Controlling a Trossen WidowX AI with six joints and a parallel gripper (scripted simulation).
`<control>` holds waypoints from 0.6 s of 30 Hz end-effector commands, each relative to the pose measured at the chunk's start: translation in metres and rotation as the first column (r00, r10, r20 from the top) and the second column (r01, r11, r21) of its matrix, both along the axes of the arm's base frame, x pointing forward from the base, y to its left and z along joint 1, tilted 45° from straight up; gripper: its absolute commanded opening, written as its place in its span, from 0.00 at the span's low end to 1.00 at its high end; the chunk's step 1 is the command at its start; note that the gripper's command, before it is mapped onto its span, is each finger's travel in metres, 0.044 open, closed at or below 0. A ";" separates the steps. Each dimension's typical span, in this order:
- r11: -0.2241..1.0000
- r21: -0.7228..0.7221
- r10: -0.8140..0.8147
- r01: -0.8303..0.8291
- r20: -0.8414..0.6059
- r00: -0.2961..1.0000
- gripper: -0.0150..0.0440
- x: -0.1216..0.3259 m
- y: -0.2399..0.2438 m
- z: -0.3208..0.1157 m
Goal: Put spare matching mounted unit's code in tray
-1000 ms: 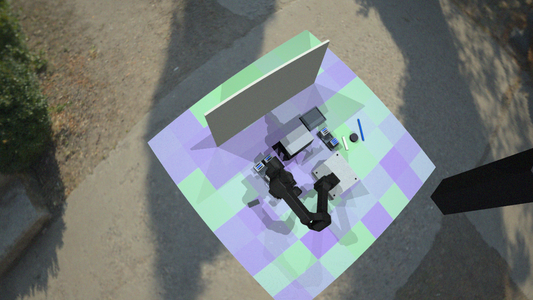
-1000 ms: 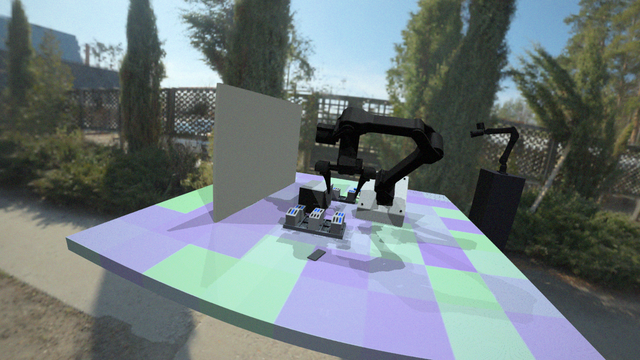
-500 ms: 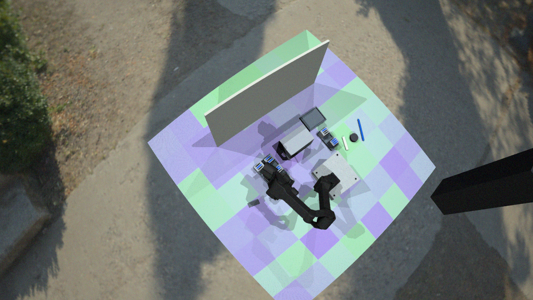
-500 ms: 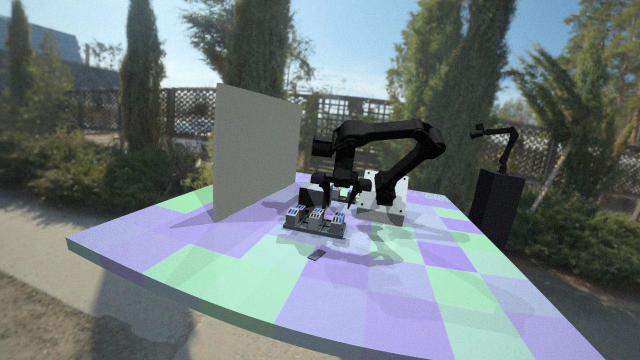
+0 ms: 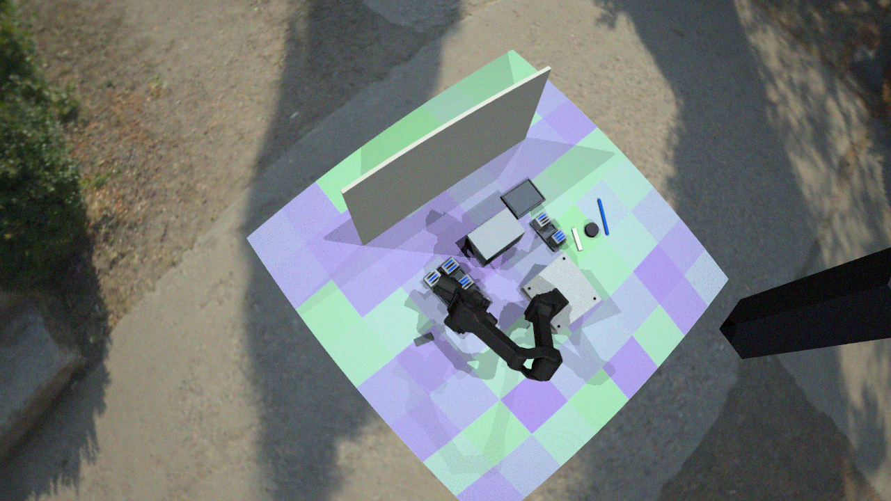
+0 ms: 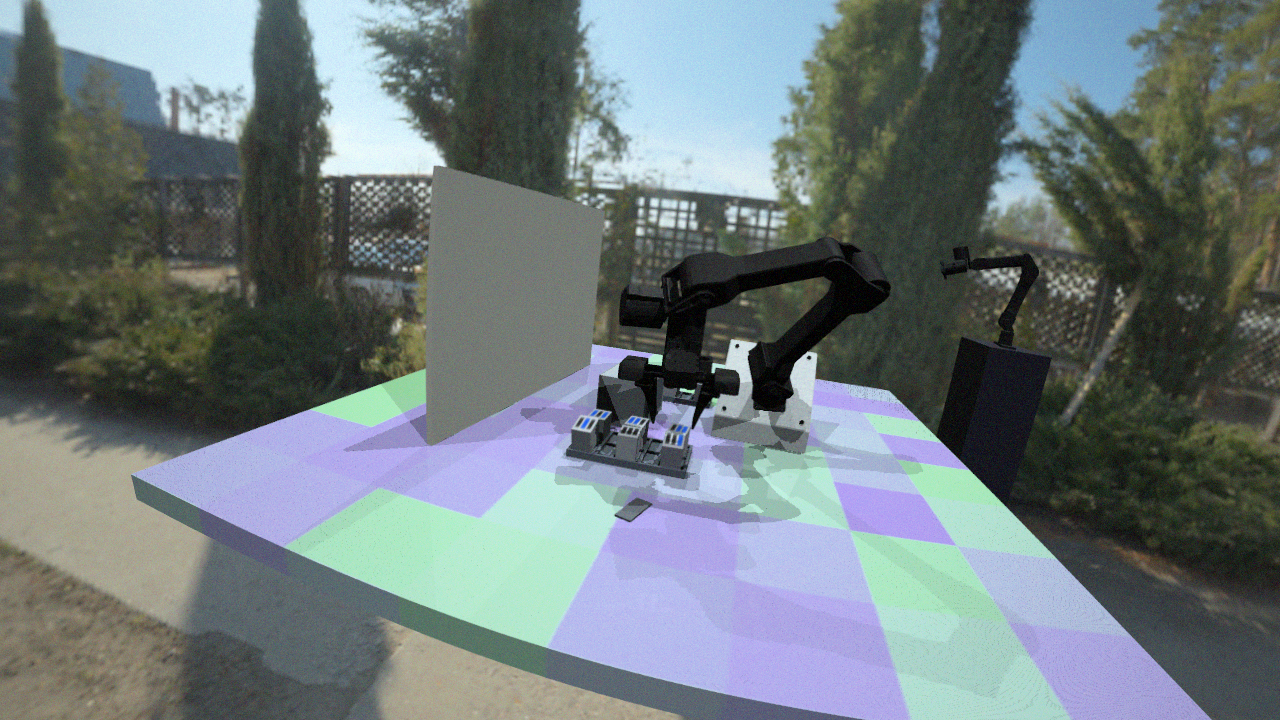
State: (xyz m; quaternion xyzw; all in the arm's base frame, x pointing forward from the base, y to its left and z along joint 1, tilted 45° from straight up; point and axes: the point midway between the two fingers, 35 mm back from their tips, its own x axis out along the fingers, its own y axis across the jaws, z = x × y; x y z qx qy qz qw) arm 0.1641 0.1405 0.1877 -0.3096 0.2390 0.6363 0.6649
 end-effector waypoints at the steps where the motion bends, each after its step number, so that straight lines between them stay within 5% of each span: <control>1: 1.000 -0.005 -0.004 0.004 -0.010 1.000 0.76 0.000 0.004 -0.008; 18: 1.000 -0.004 -0.004 0.004 -0.009 1.000 0.76 0.002 0.023 -0.027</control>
